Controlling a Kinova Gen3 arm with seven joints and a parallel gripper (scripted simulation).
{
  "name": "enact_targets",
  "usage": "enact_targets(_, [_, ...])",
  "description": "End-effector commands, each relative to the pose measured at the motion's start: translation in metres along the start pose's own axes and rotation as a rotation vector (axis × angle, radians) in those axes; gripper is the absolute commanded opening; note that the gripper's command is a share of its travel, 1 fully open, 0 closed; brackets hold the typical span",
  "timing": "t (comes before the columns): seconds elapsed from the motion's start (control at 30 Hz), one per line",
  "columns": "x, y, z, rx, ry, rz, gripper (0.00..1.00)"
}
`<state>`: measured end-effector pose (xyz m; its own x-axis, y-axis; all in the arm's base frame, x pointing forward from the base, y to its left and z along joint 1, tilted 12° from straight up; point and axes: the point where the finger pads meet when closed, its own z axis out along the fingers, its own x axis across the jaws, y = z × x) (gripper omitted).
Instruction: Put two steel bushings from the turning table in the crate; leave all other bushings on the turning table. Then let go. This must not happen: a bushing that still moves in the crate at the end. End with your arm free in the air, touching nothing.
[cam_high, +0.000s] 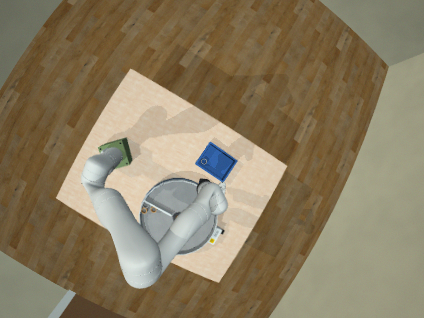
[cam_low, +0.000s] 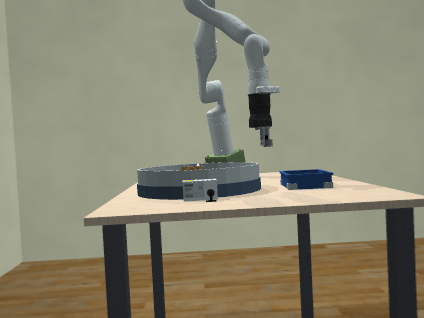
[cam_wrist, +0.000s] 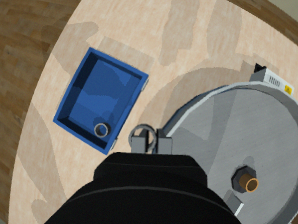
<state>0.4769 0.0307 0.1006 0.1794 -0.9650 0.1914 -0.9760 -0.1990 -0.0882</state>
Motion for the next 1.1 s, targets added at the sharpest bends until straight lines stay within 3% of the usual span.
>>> enact_targets(0.0, [-0.001, 0.0, 0.001, -0.001, -0.001, -0.002, 0.0])
enact_targets(0.07, [-0.001, 0.0, 0.001, -0.001, -0.001, -0.002, 0.0])
enact_targets(0.23, [-0.031, -0.044, 0.0, 0.0, 0.0, -0.001, 0.0])
enact_targets(0.63, [-0.031, -0.044, 0.0, 0.0, 0.0, -0.001, 0.0])
enact_targets(0.8, [-0.061, -0.088, -0.001, 0.002, 0.0, 0.0, 0.0])
enact_targets(1.07, [-0.061, -0.088, -0.001, 0.002, 0.0, 0.0, 0.0])
